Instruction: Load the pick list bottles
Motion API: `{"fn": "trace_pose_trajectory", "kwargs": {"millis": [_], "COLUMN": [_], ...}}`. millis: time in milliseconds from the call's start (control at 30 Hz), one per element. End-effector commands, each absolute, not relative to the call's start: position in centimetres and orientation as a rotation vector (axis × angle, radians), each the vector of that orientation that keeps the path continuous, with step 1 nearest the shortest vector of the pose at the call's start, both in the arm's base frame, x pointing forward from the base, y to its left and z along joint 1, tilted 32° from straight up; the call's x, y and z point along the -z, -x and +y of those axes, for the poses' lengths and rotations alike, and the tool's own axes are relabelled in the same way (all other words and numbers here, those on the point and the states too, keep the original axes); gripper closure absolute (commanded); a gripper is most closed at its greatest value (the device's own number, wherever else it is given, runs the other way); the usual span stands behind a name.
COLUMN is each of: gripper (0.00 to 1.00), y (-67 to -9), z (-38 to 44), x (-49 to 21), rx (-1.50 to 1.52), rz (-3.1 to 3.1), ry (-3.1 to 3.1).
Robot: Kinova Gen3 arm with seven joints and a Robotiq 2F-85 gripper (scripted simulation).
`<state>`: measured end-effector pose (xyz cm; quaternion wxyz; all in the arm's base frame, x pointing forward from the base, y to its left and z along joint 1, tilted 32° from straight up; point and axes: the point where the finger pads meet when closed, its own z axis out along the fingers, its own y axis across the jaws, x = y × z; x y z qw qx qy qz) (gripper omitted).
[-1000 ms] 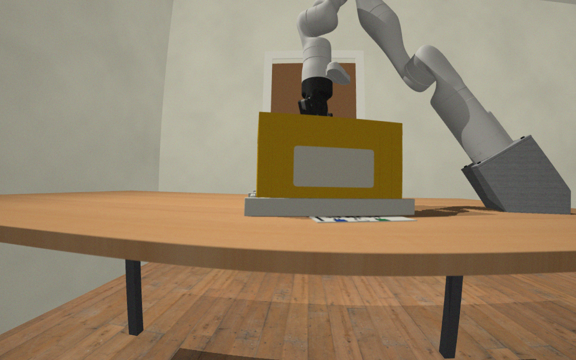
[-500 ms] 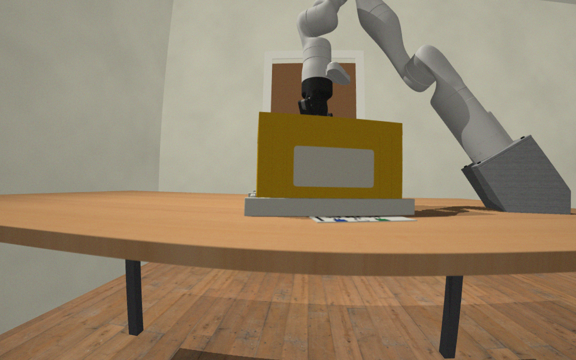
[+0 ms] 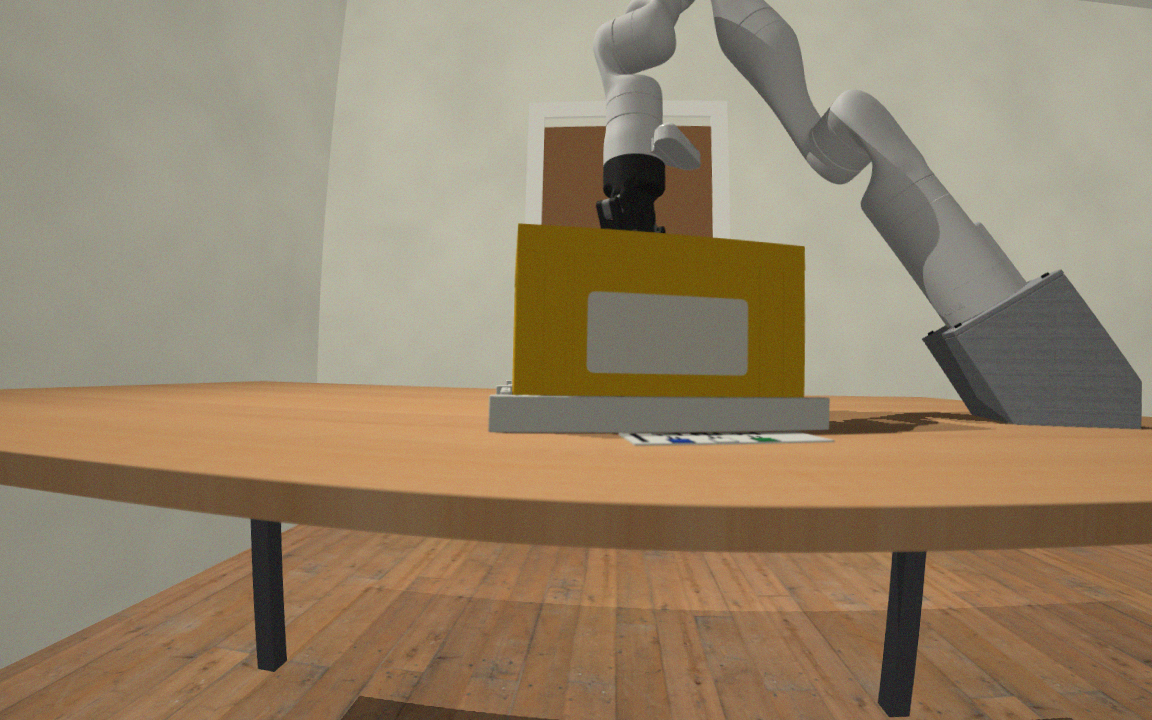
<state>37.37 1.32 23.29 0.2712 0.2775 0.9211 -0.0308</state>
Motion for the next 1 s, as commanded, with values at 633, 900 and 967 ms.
{"fn": "trace_pose_trajectory", "kwargs": {"millis": [633, 900, 967], "gripper": [0.33, 0.33, 0.33], "y": [-37.58, -37.58, -37.58], "z": [1.27, 1.26, 1.26], "x": [-23.0, -23.0, -23.0], "rx": [0.082, 0.082, 0.082], "rz": [2.48, 2.48, 2.48], "ry": [-0.747, -0.747, -0.747]}}
